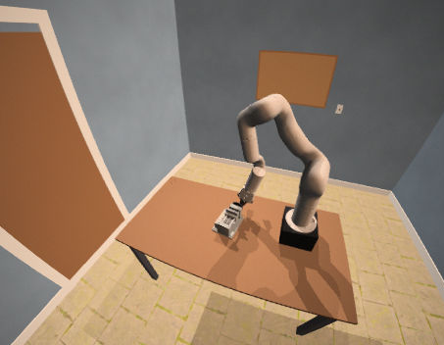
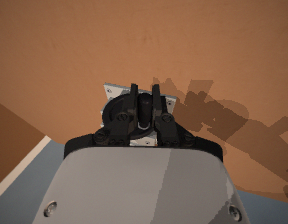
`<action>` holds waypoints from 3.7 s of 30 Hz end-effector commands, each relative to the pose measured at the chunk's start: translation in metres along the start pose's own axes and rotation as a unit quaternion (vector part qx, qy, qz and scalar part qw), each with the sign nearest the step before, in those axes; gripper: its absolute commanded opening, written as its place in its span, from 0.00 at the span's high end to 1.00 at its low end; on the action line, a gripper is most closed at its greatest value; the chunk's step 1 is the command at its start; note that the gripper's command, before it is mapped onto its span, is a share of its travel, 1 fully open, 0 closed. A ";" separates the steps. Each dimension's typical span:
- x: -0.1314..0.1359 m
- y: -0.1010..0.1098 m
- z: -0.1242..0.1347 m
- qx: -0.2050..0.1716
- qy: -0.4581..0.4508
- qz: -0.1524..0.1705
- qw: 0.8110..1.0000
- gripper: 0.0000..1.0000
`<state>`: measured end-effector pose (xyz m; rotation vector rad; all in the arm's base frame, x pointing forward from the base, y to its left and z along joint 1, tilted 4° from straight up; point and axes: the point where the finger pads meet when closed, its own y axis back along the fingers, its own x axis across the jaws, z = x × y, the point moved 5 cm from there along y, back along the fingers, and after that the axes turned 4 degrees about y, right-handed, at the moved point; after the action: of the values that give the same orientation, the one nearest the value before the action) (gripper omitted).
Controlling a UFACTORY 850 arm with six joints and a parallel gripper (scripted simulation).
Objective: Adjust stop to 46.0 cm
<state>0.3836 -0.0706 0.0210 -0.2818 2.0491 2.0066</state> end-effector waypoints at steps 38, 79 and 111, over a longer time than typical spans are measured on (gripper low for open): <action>-0.026 -0.050 -0.002 0.000 0.000 -0.001 1.000 0.94; -0.025 0.006 -0.002 0.000 0.000 -0.001 1.000 0.94; 0.010 -0.023 0.001 0.000 0.000 -0.001 1.000 0.94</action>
<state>0.3796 -0.0700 0.0019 -0.2818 2.0493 2.0066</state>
